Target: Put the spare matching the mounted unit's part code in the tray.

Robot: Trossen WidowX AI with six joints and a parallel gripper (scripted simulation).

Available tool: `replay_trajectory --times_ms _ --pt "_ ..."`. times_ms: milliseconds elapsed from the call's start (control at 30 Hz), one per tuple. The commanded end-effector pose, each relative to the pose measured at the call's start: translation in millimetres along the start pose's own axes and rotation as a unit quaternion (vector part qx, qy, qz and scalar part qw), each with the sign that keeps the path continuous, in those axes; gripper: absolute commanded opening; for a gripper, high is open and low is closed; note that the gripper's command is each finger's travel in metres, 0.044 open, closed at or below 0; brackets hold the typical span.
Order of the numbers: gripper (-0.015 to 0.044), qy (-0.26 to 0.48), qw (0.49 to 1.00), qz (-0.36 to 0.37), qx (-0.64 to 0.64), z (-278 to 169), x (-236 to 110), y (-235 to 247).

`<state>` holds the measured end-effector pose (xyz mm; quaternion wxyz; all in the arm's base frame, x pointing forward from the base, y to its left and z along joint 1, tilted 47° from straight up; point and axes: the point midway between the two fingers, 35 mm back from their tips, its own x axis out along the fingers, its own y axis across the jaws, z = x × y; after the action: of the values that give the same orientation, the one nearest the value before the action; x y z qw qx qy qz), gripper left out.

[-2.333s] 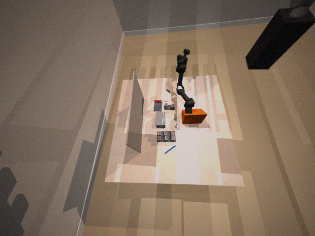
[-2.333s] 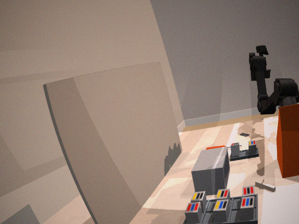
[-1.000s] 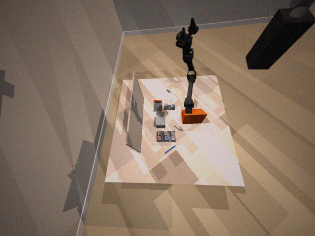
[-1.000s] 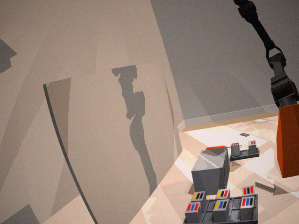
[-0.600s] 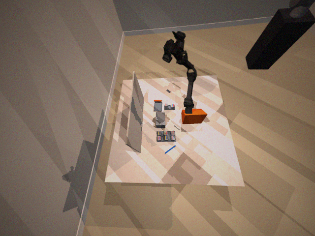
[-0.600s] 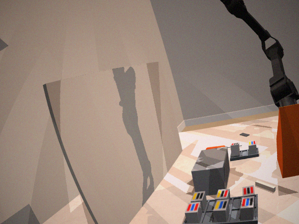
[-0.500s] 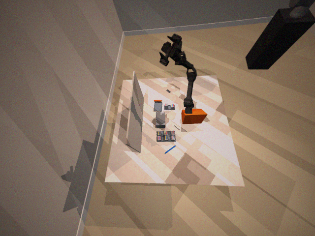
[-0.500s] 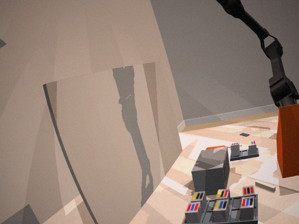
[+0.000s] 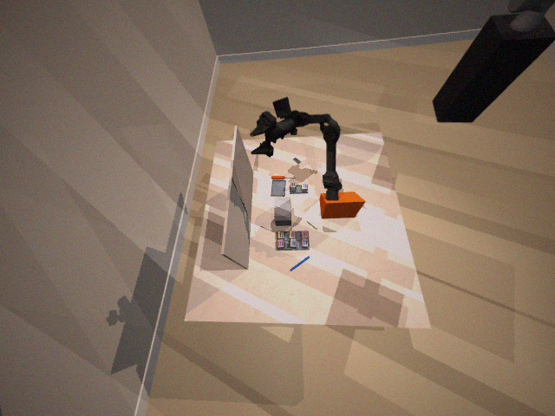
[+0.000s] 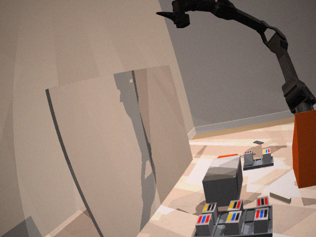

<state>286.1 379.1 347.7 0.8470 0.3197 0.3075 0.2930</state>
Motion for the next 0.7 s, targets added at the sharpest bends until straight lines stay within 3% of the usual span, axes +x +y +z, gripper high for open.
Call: replay_trajectory --times_ms 0,333,533,667 --pt "0.0440 0.015 0.993 -0.113 -0.029 -7 30 -61" --pt "0.0440 0.088 0.911 -0.389 -0.106 -19 50 -223" --pt "0.0440 0.175 0.802 -0.545 -0.171 -29 29 -316" --pt "0.0440 0.253 0.703 -0.629 -0.215 -34 3 -371"
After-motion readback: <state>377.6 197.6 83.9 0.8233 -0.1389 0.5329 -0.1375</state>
